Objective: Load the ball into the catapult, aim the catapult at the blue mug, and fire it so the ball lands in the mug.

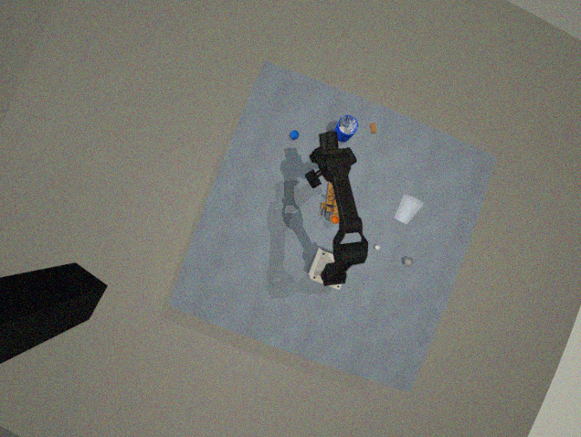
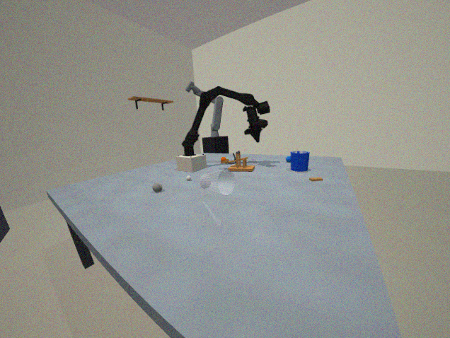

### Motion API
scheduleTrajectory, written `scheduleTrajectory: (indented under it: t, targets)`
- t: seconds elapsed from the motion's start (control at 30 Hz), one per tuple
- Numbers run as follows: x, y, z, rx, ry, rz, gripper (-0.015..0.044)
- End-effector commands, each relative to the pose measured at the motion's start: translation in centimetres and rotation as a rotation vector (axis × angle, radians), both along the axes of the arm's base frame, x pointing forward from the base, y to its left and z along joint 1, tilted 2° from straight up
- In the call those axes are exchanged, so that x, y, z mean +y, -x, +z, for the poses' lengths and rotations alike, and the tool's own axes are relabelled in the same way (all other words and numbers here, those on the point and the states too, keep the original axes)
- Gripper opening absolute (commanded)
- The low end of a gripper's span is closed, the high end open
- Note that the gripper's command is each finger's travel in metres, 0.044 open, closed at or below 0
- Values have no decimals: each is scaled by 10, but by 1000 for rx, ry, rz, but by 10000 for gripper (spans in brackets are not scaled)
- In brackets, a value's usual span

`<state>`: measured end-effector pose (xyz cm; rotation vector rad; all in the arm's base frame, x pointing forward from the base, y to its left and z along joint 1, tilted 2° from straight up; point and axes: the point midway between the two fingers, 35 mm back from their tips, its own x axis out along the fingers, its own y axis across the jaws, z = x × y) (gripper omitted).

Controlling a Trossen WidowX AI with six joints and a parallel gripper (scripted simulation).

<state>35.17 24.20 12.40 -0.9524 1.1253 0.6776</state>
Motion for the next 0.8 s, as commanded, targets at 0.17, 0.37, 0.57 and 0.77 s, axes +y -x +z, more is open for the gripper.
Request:
scheduleTrajectory:
  t: [0.17, 0.37, 0.57, 0.77]
  targets:
    - [-16, 52, -24, 76, 240, 173, 0]
    - [-29, 82, -34, 120, 391, 291, 0]
    - [-44, 109, -41, 162, 543, 415, 0]
    - [-62, 133, -44, 200, 698, 544, 0]
